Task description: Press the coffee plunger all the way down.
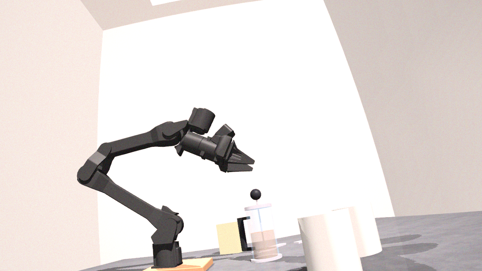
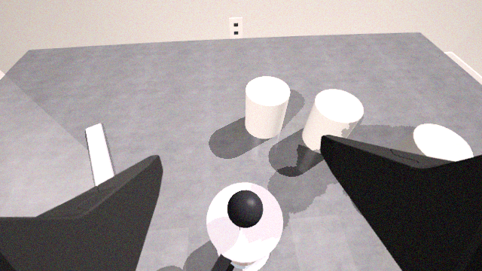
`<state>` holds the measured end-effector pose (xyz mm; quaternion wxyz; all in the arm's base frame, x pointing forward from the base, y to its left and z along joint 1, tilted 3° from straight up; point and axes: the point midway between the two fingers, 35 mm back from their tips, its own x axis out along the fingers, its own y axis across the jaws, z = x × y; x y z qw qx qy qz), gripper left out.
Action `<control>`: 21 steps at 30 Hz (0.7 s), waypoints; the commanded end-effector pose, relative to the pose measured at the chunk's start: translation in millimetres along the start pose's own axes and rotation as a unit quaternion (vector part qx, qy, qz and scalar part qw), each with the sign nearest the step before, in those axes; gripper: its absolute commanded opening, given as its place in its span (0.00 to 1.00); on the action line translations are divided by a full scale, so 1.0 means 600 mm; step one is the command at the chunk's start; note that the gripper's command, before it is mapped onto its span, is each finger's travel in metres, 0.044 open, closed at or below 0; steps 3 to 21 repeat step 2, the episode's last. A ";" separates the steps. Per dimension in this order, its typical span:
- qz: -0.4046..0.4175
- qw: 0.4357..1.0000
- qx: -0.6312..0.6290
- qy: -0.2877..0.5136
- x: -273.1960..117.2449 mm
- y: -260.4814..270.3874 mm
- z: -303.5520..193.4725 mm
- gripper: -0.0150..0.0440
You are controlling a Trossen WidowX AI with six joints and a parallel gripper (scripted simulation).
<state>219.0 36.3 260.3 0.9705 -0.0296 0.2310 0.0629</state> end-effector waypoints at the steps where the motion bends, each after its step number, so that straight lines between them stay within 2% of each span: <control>1: -0.001 1.000 0.003 -0.002 -0.004 -0.001 0.004 1.00; 21: -0.001 1.000 0.003 -0.002 -0.004 -0.001 0.004 1.00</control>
